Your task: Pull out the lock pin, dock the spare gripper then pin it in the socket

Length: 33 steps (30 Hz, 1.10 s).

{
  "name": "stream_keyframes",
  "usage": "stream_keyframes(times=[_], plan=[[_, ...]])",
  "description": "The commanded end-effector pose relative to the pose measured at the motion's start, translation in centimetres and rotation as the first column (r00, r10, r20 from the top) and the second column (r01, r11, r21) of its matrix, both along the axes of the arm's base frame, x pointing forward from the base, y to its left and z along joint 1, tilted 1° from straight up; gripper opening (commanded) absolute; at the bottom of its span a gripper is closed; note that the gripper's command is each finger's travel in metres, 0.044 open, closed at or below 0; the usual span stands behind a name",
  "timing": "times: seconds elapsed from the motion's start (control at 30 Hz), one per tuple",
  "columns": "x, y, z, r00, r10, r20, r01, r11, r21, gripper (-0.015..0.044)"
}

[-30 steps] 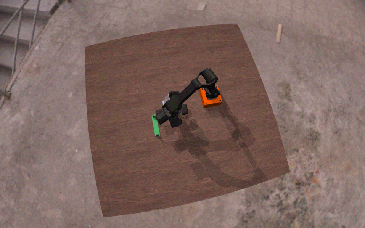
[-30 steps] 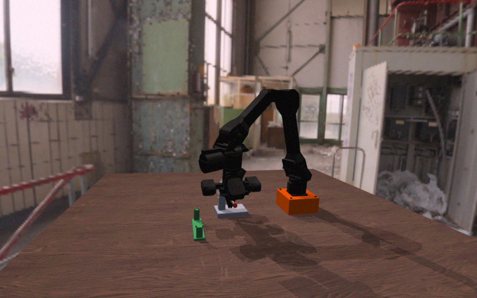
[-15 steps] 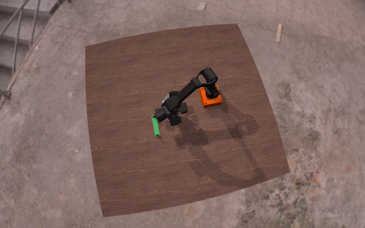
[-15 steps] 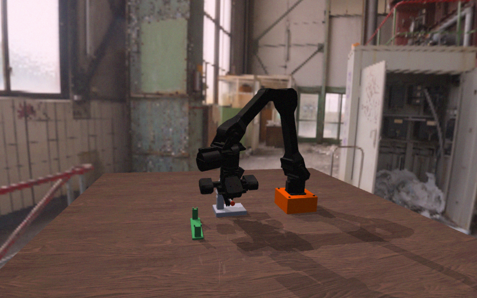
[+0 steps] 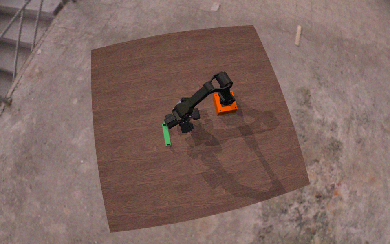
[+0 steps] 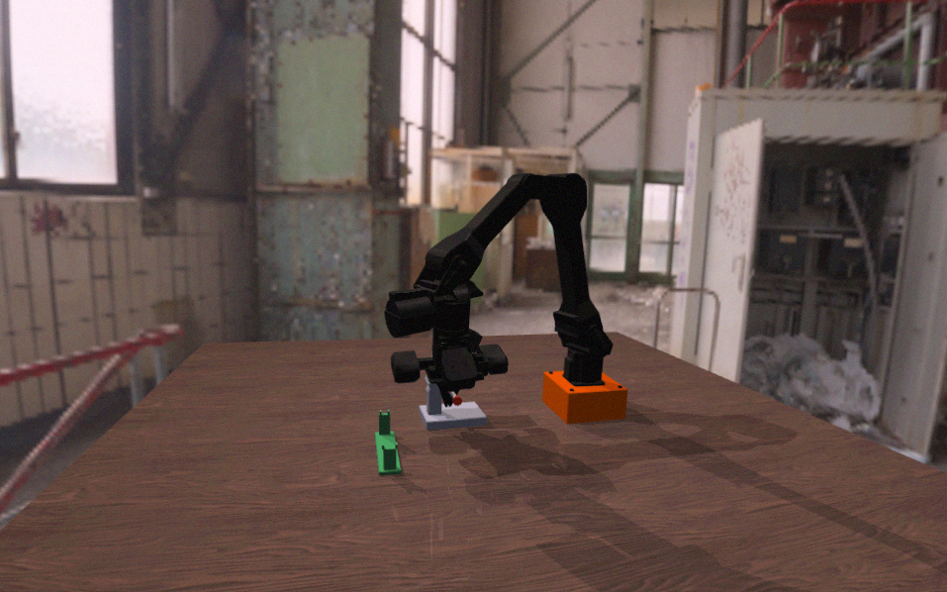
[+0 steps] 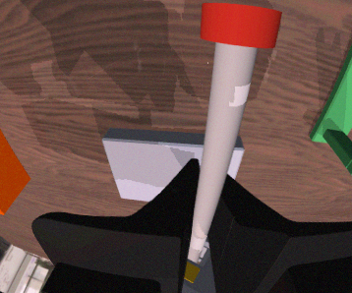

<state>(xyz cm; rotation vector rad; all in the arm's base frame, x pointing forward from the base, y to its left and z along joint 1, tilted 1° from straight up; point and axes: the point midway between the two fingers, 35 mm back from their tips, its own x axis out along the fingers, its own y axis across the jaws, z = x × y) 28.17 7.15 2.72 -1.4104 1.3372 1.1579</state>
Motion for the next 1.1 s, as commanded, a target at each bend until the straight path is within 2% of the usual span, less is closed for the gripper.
stream_keyframes(times=[0.0,0.27,0.53,1.07], plan=[[0.1,-0.3,0.0,1.000,0.004,0.002,-0.004,1.000,-0.004,0.0000],[0.1,-0.6,0.0,1.000,0.004,0.000,-0.004,1.000,-0.004,0.0000],[0.0,-0.5,0.0,1.000,-0.001,-0.002,0.001,1.000,0.000,0.0200],[-0.5,1.2,2.1,1.000,0.006,-0.017,-0.006,1.000,-0.006,0.0200]])
